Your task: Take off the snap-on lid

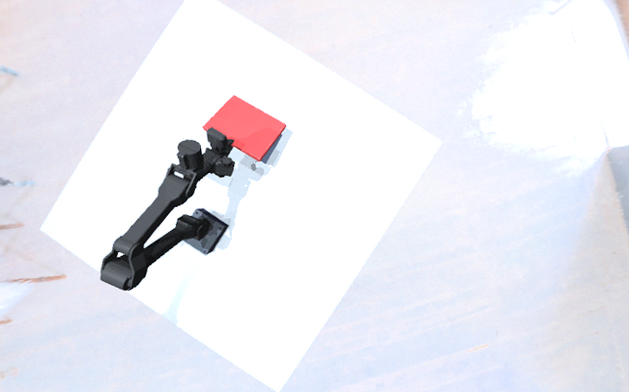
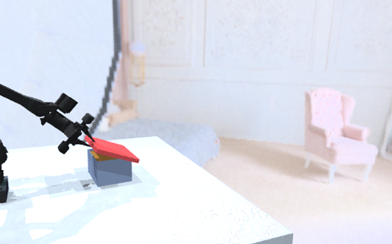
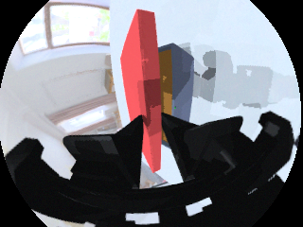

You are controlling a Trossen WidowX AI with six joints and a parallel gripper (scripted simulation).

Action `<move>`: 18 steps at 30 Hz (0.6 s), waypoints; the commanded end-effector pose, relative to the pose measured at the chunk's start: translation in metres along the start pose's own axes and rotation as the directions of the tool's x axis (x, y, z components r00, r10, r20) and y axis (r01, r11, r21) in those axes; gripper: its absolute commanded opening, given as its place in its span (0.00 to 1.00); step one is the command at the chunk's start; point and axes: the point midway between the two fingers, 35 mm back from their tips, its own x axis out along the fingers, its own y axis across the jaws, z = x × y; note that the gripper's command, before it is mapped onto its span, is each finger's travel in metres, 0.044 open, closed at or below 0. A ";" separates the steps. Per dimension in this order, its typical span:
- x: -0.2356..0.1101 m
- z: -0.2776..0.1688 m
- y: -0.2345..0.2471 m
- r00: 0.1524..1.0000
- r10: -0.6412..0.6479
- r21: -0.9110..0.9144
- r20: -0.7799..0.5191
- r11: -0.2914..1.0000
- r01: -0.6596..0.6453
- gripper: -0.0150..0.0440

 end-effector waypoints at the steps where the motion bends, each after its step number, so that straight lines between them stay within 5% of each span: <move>1: -0.004 0.000 0.013 1.000 0.017 0.001 -0.001 1.000 -0.017 0.25; 18: -0.008 0.000 0.039 1.000 0.018 0.001 -0.001 1.000 -0.018 0.25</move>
